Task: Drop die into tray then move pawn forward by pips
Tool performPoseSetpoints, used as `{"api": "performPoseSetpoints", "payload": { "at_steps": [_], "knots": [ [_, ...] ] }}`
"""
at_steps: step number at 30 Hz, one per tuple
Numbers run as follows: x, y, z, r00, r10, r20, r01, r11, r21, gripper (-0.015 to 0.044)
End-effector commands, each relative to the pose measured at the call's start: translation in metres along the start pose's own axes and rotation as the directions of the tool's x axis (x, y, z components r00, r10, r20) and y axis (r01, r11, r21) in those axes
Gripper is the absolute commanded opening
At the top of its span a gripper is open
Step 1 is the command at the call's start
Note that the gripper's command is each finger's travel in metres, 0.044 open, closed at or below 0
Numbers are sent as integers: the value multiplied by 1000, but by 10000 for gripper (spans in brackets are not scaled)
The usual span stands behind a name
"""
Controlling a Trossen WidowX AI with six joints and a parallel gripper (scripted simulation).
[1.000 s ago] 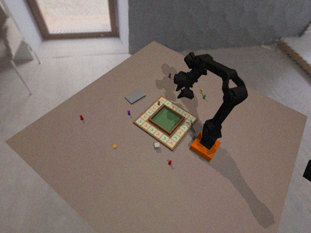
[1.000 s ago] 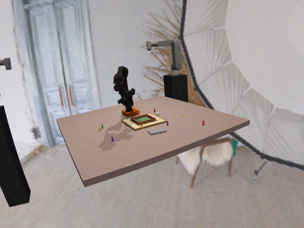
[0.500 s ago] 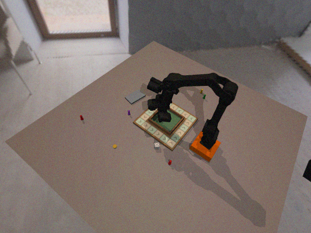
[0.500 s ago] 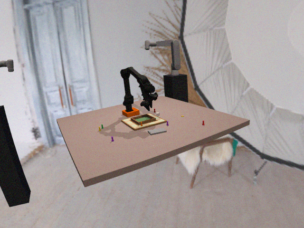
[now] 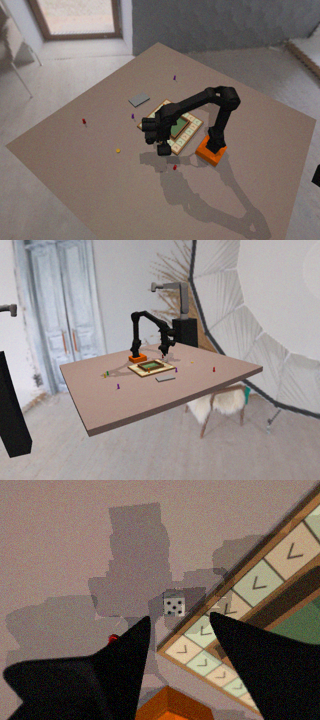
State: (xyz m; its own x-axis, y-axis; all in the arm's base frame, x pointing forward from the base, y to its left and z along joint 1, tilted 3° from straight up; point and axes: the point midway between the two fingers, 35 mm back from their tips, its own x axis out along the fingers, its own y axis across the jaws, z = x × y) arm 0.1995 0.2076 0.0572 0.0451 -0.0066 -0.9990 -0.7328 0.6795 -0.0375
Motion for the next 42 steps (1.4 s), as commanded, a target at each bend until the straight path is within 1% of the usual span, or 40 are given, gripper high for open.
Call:
{"api": "performPoseSetpoints", "payload": {
  "at_steps": [1,5,11,33,39,42],
  "knots": [
    [4,1,-4,1000,-11,-12,12,1000,10,275],
    [18,1,-4,1000,-11,-12,12,1000,10,275],
    [20,1,-4,1000,-11,-12,12,1000,10,275],
    [51,1,-5,1000,-12,-13,12,1000,10,275],
    [51,1,-5,1000,-12,-13,12,1000,10,118],
    [51,1,-5,1000,-12,-13,12,1000,10,97]
  ]
}}
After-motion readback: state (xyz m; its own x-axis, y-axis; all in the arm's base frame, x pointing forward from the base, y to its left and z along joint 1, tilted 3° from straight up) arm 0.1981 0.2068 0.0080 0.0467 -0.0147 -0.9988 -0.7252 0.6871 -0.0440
